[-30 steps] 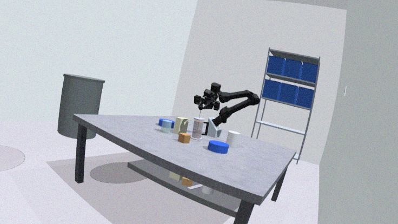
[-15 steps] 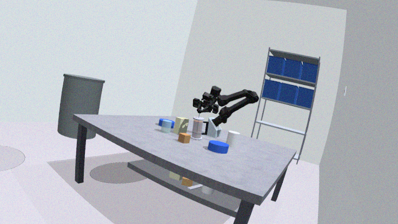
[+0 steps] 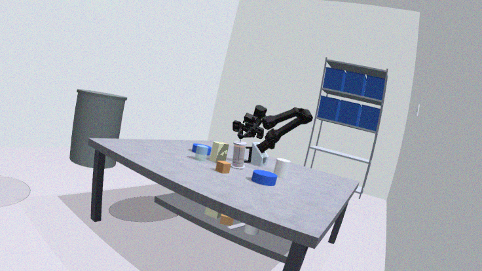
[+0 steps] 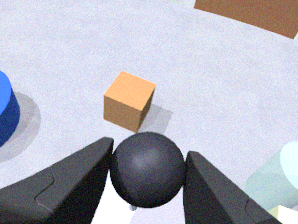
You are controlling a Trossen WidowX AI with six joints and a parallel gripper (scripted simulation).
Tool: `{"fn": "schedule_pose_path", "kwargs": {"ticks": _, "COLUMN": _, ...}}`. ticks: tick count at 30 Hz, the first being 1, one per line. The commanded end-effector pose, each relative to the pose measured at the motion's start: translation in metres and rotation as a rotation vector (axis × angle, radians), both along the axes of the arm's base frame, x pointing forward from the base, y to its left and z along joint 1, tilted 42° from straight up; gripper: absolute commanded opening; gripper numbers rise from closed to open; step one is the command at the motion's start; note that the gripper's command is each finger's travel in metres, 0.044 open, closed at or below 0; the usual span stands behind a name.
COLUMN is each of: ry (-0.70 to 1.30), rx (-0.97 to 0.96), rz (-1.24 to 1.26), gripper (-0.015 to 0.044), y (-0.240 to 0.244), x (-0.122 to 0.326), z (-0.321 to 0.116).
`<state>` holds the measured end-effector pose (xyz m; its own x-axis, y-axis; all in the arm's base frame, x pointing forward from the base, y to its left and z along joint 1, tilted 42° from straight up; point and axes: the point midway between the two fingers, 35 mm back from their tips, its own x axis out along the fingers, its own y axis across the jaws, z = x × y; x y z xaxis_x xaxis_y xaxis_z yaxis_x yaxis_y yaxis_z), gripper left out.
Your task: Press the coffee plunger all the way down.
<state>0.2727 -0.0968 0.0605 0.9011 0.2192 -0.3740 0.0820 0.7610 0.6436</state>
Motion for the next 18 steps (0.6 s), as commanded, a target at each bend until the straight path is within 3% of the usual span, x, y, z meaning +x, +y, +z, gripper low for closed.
{"fn": "schedule_pose_path", "kwargs": {"ticks": 1, "ry": 0.020, "rx": 0.033, "rz": 0.014, "gripper": 0.0123, "y": 0.0056, "x": -0.0002, "z": -0.0063}}
{"fn": "schedule_pose_path", "kwargs": {"ticks": 18, "ry": 0.020, "rx": 0.033, "rz": 0.014, "gripper": 0.0123, "y": 0.0035, "x": 0.0010, "z": -0.0071}}
